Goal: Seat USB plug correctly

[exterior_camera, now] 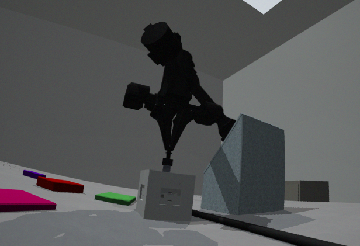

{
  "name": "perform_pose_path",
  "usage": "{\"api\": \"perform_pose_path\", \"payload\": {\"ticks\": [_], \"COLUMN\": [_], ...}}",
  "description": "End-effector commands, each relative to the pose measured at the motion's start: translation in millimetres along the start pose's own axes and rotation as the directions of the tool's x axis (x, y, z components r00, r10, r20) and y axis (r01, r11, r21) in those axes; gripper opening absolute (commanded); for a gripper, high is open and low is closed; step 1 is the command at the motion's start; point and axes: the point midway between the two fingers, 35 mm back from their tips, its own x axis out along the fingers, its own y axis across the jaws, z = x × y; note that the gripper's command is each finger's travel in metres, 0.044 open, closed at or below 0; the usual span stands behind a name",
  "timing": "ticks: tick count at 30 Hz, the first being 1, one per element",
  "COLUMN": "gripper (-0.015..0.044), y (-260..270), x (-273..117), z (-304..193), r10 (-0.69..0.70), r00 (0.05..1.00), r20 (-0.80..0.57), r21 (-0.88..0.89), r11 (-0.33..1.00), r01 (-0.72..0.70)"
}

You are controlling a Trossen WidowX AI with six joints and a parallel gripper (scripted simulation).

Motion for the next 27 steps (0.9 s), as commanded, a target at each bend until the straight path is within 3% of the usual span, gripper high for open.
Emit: {"api": "perform_pose_path", "payload": {"ticks": [1, 27], "gripper": [0.0, 0.0], "y": [-0.2, -0.2], "x": [1.3, 4.5], "z": [-0.2, 0.0], "r10": [0.0, 0.0], "r00": [1.0, 1.0], "r20": [0.001, 0.001], "r21": [-0.005, -0.005], "r11": [1.0, 1.0], "r01": [0.0, 0.0]}}
